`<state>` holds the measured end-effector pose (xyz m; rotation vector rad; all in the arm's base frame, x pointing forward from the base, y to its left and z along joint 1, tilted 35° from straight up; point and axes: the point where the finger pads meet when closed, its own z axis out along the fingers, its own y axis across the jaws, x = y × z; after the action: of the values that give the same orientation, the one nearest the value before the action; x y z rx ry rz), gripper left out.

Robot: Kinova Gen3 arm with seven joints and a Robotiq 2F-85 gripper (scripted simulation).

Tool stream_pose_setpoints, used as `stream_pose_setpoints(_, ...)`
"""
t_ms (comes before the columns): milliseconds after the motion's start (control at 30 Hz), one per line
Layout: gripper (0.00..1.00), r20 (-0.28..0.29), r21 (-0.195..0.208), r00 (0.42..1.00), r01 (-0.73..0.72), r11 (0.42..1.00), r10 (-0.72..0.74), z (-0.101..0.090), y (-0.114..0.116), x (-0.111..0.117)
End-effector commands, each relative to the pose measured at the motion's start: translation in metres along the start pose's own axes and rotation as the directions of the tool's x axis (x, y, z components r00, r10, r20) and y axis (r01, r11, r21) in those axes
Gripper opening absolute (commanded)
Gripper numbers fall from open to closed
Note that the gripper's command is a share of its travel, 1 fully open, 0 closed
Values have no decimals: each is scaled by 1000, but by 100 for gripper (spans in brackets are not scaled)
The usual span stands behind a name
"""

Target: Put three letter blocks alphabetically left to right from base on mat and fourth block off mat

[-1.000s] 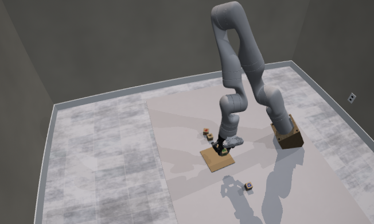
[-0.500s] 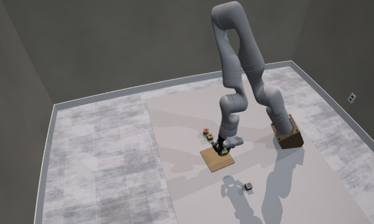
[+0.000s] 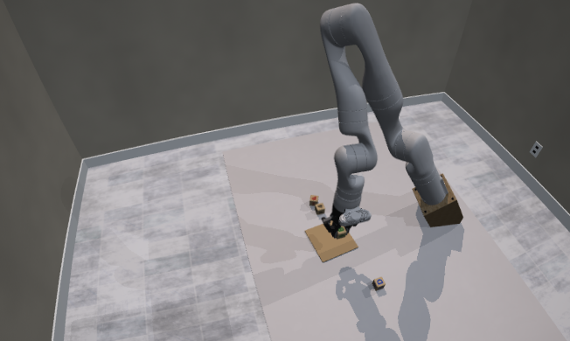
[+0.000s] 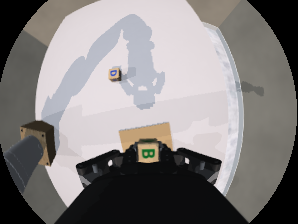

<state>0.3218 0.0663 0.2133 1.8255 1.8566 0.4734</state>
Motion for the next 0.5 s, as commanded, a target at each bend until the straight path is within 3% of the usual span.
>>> stream_pose_setpoints(0, 26, 2, 4, 1000, 0, 1000, 0, 2, -1, 0)
stream_pose_setpoints(467, 26, 2, 4, 1000, 0, 1000, 0, 16, -1, 0)
